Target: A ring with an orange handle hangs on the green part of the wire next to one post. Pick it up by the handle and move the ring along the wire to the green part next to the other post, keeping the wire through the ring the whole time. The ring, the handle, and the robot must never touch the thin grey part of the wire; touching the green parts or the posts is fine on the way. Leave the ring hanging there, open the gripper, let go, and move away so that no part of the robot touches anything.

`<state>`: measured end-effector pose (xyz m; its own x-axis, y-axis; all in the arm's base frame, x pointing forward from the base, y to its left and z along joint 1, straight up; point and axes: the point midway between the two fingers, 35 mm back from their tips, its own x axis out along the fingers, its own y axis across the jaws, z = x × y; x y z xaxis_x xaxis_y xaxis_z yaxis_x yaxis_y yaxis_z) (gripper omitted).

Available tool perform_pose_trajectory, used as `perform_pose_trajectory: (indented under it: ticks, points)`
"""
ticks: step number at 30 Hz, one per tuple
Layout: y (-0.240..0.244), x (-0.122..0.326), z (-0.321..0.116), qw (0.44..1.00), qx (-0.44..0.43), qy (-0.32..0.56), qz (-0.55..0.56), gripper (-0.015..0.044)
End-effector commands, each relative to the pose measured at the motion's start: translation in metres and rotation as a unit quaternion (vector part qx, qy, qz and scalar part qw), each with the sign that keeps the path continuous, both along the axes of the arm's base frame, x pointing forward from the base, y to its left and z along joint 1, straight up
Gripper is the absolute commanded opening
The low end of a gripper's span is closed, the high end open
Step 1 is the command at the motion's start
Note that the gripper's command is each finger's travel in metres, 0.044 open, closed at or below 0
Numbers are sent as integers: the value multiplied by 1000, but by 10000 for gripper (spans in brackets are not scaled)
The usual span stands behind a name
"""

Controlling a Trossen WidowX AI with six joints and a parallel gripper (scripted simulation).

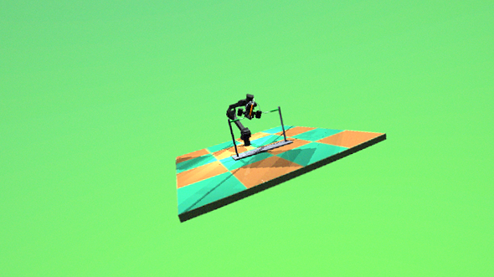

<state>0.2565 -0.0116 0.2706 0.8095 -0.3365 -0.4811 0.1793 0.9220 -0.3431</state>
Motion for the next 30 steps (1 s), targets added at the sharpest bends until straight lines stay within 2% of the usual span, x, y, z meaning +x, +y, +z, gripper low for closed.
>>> perform_pose_trajectory:
  ticks: [1, 30]
  points:
    - [-4, -1, 1, 999, -44, 3, 0, -150]
    - [-29, -3, 19, 952, -304, 20, -2, -150]
